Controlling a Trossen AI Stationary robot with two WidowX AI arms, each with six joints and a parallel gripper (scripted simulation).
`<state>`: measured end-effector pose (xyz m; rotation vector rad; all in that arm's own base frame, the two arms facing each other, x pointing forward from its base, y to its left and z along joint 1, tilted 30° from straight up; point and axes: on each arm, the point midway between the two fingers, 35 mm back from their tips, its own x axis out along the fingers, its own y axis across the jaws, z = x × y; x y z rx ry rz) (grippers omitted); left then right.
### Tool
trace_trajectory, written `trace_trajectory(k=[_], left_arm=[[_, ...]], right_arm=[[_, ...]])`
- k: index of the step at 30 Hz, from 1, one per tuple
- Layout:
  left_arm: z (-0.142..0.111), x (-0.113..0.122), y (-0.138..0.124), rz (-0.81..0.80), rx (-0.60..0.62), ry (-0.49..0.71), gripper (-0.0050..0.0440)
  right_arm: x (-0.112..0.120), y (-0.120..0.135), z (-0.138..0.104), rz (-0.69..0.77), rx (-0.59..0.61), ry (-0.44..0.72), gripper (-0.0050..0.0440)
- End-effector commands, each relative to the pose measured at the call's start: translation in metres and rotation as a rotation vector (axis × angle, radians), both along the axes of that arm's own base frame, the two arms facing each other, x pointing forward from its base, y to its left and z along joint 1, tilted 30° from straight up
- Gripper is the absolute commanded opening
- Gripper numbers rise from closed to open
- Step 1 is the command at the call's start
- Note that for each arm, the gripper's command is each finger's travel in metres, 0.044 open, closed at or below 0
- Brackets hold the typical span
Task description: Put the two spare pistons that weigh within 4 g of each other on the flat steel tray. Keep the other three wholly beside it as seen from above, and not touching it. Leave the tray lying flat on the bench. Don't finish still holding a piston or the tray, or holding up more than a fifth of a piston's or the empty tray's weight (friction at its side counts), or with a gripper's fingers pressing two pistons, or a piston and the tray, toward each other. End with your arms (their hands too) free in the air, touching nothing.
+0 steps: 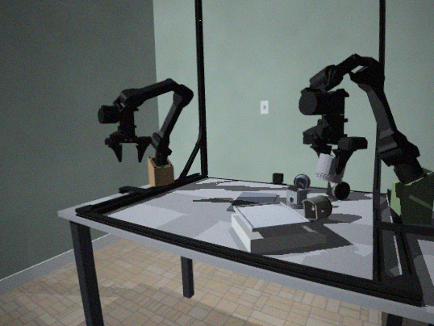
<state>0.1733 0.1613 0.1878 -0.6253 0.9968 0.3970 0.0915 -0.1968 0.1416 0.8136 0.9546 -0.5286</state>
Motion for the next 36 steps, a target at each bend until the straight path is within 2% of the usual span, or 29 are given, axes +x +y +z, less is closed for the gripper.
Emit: trace_trajectory(k=[1, 7, 9, 24, 26, 32, 36], left_arm=[[0.003, -0.001, 0.021, 0.08, -0.027, -0.011, 0.0158], [0.003, -0.004, 0.051, 0.216, -0.098, -0.018, 0.0158], [0.003, -0.004, 0.051, 0.216, -0.098, -0.018, 0.0158], [0.003, -0.01, 0.125, 0.216, -0.098, -0.018, 0.0158], [0.003, -0.01, 0.125, 0.216, -0.098, -0.018, 0.0158], [0.003, -0.013, 0.155, 0.216, -0.098, -0.018, 0.0158], [0.003, -0.013, 0.157, 0.169, -0.087, 0.006, 0.0158]], right_arm=[[0.0, 0.0, 0.0, 0.003, 0.0, -0.003, 0.044], [0.0, 0.0, 0.0, 0.003, 0.0, -0.003, 0.044], [0.0, 0.0, 0.0, 0.003, 0.0, -0.003, 0.044], [0.0, 0.0, 0.0, 0.003, 0.0, -0.003, 0.044], [0.0, 0.0, 0.0, 0.003, 0.0, -0.003, 0.044], [0.0, 0.0, 0.0, 0.003, 0.0, -0.003, 0.044], [0.0, 0.0, 0.0, 0.003, 0.0, -0.003, 0.044]])
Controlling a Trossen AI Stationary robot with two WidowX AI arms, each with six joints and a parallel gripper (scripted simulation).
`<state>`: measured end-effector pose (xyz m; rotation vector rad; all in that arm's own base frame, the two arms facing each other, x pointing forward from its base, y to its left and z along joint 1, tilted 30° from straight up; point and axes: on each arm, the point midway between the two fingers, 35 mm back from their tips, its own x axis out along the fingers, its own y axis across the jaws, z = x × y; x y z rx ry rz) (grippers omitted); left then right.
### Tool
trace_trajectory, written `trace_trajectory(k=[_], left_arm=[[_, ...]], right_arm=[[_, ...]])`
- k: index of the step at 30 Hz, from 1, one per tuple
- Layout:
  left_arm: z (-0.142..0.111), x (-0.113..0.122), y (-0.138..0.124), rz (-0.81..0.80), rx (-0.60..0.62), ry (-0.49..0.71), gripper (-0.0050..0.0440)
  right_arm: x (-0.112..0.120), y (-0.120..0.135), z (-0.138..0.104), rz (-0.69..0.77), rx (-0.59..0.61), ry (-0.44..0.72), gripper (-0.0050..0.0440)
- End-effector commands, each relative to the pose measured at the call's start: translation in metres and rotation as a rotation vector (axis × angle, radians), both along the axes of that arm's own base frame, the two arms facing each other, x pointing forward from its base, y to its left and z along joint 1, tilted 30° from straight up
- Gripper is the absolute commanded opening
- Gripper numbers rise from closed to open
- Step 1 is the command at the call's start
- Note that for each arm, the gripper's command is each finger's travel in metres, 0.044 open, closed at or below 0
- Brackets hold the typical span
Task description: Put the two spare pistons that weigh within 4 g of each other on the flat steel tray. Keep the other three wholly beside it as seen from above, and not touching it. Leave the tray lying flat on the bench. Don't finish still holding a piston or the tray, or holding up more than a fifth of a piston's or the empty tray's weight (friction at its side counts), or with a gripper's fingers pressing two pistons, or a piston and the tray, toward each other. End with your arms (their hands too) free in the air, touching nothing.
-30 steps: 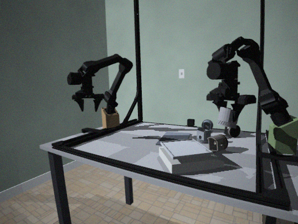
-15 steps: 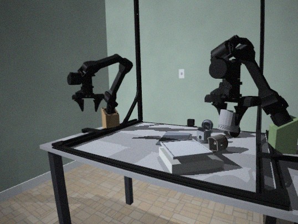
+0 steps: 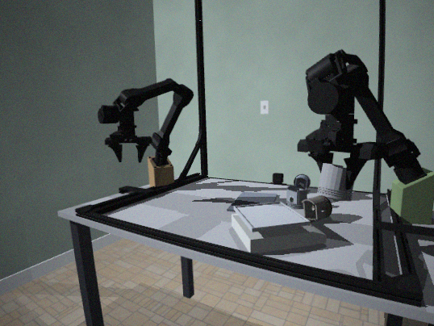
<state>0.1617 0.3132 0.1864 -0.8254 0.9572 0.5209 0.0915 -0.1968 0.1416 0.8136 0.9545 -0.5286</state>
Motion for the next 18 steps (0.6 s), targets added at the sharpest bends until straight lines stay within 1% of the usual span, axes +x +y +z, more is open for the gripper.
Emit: trace_trajectory(k=[1, 5, 7, 18], left_arm=[[0.004, -0.0012, 0.0055, -0.056, 0.023, 0.022, 0.0158], [0.004, -0.0012, 0.0055, -0.153, 0.042, 0.064, 0.0158], [0.004, -0.0012, 0.0055, -0.153, 0.042, 0.064, 0.0158], [0.004, -0.0012, 0.0055, -0.418, 0.095, 0.177, 0.0158]], right_arm=[[0.0004, 0.0002, 0.0002, 0.002, 0.0, -0.003, 0.044], [0.0004, 0.0002, 0.0002, 0.002, 0.0, -0.003, 0.044], [0.0004, 0.0002, 0.0002, 0.002, 0.0, -0.003, 0.044], [0.0004, 0.0002, 0.0002, 0.002, 0.0, -0.003, 0.044]])
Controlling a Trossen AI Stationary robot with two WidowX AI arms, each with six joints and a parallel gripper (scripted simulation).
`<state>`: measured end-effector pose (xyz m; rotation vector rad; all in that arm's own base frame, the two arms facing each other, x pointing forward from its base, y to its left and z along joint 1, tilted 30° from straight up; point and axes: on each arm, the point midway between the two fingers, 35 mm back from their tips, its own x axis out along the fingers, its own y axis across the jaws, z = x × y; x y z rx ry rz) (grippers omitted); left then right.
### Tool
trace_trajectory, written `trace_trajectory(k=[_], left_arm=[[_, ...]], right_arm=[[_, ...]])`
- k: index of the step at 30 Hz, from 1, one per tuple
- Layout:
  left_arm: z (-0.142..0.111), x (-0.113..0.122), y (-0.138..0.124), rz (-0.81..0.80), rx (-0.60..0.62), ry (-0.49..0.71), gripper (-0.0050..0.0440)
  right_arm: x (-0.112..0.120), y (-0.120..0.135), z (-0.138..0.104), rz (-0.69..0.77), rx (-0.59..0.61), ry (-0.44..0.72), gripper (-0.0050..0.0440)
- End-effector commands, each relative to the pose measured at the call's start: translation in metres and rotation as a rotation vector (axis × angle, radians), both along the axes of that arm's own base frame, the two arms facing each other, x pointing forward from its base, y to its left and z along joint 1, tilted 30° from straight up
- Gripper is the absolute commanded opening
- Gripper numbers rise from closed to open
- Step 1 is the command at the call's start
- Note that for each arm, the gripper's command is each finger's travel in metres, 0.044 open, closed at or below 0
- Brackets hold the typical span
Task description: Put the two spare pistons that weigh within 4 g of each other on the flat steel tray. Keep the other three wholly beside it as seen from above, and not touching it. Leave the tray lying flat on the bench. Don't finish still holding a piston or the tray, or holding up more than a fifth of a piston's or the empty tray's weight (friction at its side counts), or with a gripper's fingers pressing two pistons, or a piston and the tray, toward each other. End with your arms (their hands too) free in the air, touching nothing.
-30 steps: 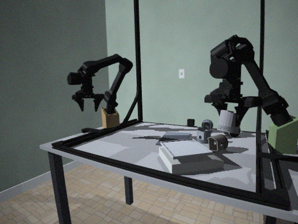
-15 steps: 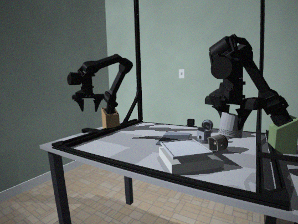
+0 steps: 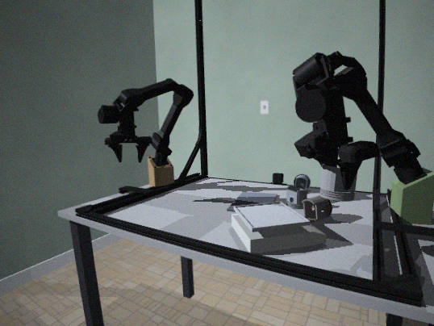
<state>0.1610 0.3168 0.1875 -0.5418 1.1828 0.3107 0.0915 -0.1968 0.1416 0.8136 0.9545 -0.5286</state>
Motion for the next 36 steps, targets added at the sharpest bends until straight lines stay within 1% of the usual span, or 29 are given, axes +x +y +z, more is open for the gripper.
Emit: trace_trajectory(k=[1, 4, 6, 36], left_arm=[[0.003, -0.001, 0.002, -0.09, 0.028, 0.04, 0.0158], [0.003, -0.001, 0.002, -0.162, 0.042, 0.071, 0.0158], [0.003, -0.001, 0.002, -0.162, 0.042, 0.071, 0.0158], [-0.04, 0.018, 0.002, -0.165, 0.043, 0.072, 0.0158]], right_arm=[[0.0, 0.0, 0.0, 0.002, 0.0, -0.003, 0.044], [0.0, 0.0, 0.0, 0.002, 0.0, -0.003, 0.044], [0.0, 0.0, 0.0, 0.002, 0.0, -0.003, 0.044], [0.0, 0.0, 0.0, 0.002, 0.0, -0.003, 0.044]])
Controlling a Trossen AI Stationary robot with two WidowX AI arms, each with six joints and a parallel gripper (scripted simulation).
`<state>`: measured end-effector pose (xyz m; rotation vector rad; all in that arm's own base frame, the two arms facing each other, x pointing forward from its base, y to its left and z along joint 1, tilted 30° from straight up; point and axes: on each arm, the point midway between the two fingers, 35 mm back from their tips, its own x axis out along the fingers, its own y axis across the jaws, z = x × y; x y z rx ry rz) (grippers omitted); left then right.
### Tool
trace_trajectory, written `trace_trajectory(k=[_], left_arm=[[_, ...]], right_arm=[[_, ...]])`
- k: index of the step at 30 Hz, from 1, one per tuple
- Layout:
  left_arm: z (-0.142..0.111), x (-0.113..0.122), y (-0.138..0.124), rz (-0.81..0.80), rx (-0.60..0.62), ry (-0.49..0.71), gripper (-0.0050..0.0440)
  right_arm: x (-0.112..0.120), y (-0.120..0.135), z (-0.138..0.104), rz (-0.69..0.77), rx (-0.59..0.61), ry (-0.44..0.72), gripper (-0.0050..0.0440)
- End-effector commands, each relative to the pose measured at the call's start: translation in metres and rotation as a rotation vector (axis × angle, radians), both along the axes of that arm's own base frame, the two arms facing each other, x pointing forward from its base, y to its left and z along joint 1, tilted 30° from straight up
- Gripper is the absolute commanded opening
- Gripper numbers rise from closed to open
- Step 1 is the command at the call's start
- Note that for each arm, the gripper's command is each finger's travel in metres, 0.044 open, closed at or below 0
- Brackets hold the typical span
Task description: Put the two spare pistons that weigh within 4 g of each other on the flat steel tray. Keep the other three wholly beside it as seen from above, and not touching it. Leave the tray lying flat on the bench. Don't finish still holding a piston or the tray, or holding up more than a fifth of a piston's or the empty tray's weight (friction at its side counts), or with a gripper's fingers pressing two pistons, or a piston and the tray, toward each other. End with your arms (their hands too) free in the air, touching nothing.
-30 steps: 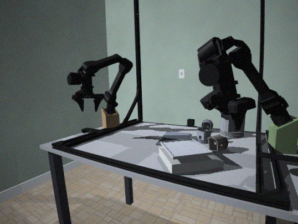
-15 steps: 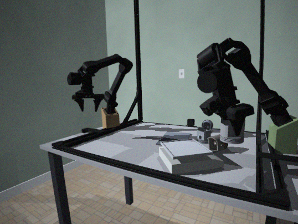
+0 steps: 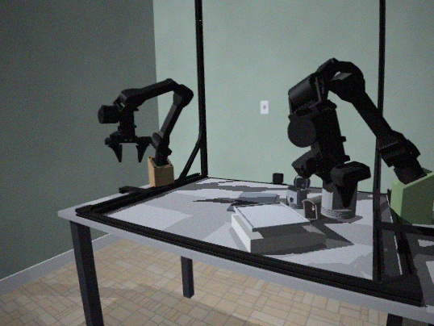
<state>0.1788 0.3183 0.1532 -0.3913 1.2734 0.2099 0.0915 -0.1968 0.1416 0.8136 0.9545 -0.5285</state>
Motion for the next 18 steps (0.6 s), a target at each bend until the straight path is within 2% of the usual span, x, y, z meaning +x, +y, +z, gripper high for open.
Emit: trace_trajectory(k=[1, 18], left_arm=[[-0.007, 0.001, 0.0, 0.005, -0.001, 0.007, 0.0158], [-0.03, 0.011, 0.0, 0.005, -0.001, 0.007, 0.0158]], right_arm=[[0.0, 0.0, 0.0, 0.002, 0.0, -0.003, 0.044], [0.0, 0.0, 0.0, 0.002, 0.0, -0.003, 0.044]])
